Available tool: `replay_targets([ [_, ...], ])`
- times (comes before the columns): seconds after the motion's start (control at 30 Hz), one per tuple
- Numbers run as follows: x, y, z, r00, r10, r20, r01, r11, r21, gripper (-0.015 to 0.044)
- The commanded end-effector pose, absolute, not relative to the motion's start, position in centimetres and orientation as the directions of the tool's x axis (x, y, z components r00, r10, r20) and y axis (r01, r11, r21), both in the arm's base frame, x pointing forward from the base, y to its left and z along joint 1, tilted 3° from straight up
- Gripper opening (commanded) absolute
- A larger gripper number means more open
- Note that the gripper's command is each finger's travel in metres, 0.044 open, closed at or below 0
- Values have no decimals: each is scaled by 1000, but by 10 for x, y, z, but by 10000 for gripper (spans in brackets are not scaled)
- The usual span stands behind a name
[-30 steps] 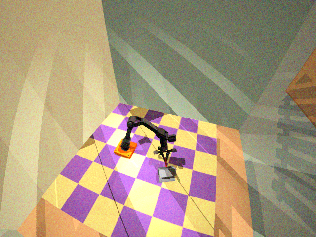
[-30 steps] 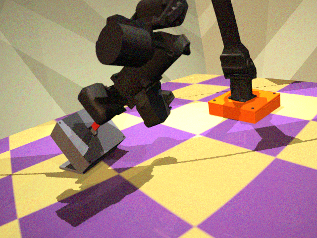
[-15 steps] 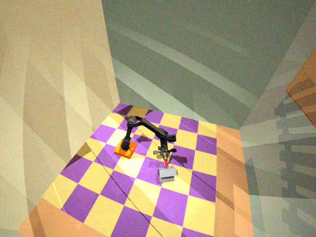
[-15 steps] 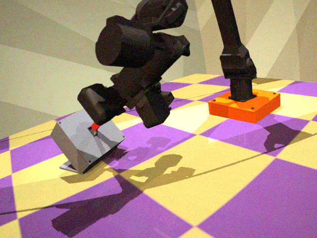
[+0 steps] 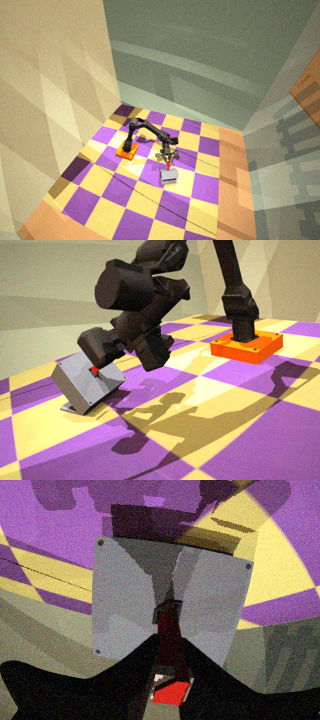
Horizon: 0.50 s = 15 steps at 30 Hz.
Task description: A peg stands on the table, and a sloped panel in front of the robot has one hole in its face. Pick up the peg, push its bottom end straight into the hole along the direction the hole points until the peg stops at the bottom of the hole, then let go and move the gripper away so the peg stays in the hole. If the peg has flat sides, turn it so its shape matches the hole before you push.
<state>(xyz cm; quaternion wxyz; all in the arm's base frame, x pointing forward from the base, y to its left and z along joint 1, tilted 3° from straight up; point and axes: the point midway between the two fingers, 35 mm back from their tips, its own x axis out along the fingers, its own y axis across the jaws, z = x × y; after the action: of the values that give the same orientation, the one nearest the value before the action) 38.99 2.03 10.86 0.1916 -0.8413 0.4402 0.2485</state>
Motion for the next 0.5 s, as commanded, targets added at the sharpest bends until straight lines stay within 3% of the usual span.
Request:
replay_targets([
  [0.0,391,20,106,488,-643,-590,-835,-542,-100,0],
  [0.47,394,15,102,488,-643,-590,-835,-542,-100,0],
])
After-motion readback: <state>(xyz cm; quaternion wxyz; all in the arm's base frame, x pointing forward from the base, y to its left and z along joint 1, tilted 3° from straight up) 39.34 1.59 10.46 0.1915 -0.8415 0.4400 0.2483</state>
